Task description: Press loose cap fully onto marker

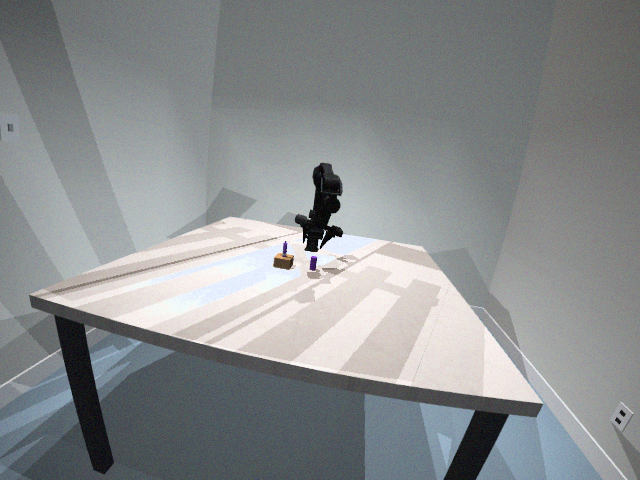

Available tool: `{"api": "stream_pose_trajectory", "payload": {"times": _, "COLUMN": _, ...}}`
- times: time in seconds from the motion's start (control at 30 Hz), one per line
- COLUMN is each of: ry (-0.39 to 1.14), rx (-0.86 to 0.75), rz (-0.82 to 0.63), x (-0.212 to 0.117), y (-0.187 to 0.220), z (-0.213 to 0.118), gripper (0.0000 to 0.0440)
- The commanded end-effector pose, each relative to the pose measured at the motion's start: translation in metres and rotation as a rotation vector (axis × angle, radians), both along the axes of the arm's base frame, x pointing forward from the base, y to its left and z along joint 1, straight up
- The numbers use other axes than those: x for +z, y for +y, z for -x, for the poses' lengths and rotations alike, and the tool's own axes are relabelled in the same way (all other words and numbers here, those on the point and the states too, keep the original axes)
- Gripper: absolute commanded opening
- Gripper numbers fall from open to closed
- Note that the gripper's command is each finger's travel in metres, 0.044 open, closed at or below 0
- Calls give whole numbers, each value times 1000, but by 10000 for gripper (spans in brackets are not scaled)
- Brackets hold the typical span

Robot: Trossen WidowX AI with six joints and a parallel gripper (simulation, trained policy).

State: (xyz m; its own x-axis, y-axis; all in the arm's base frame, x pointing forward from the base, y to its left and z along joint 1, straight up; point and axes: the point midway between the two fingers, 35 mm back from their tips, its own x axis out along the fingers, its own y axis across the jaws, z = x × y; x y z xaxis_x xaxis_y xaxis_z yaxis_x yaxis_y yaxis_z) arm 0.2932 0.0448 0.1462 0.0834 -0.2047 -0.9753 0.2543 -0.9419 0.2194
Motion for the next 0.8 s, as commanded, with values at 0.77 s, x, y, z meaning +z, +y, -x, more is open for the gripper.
{"api": "stream_pose_trajectory", "payload": {"times": 0.77, "ry": 211, "rx": -47, "rz": -178, "x": -38, "y": 15, "z": 14, "gripper": 314}}
